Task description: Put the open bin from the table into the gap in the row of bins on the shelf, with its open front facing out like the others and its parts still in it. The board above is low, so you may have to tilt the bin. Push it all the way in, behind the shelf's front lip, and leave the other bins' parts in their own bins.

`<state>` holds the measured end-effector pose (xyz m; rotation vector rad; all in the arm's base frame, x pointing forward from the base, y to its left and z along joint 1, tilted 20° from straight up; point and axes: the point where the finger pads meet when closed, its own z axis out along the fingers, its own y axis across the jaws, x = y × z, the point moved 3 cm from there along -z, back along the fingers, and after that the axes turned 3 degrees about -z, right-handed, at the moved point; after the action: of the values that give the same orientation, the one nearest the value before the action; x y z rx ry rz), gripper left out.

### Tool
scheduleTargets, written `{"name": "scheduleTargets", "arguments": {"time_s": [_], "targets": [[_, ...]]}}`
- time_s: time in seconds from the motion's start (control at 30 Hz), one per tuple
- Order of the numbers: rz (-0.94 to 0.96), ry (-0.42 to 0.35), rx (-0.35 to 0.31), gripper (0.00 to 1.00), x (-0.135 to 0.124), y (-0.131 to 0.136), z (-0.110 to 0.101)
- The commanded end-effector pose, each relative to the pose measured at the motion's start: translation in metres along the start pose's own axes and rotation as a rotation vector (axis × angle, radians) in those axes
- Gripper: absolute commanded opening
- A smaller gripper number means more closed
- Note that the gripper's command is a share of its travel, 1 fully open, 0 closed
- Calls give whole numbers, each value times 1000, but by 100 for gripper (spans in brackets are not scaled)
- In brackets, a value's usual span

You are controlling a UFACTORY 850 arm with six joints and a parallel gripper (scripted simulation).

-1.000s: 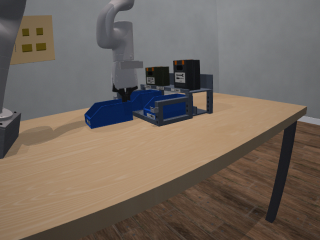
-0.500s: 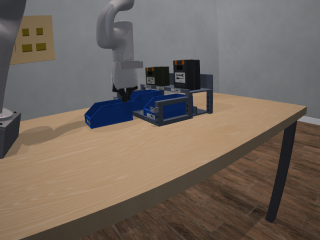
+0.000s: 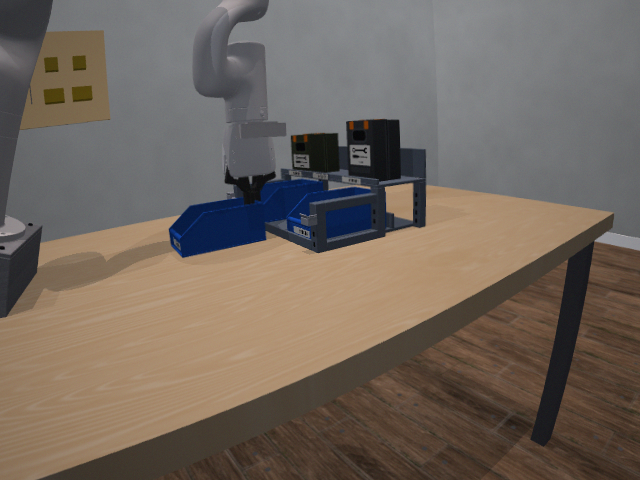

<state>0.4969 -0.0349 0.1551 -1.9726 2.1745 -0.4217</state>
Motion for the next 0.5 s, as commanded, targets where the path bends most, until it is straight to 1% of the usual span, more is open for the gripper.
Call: {"name": "scheduleTargets", "arguments": {"time_s": [0.0,0.2,0.37,0.47], "targets": [[0,0,1,0,0,-1,0],[0,0,1,0,0,-1,0],[1,-3,14,0,0,0,-8],[1,-3,14,0,0,0,-8]]}}
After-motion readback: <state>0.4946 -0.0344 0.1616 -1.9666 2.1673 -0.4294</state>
